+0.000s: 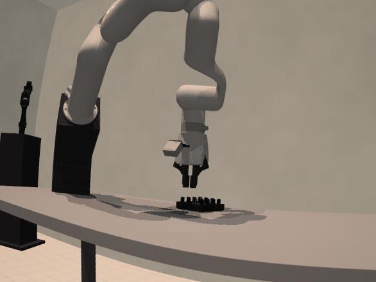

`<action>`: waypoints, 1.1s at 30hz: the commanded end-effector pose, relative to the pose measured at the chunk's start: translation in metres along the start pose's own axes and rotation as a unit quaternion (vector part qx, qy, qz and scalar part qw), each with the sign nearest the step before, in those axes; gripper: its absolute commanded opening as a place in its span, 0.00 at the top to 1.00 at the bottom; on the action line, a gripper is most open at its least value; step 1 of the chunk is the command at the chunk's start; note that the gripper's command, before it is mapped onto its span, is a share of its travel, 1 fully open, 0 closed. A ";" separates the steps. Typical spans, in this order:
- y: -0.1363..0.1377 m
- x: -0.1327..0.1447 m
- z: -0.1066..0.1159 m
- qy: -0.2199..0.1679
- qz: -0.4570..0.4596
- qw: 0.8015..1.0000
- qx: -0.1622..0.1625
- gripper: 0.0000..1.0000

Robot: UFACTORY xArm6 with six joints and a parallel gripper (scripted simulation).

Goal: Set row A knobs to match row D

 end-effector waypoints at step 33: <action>-0.001 0.001 0.007 -0.001 0.476 0.879 0.004 0.81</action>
Point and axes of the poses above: the point where the finger pads meet when closed, its own z axis back along the fingers, its own y axis across the jaws, x = y × z, the point moved 1 cm from there along z, back along the fingers, and after that the axes turned 13 degrees about -z, right-handed, at the moved point
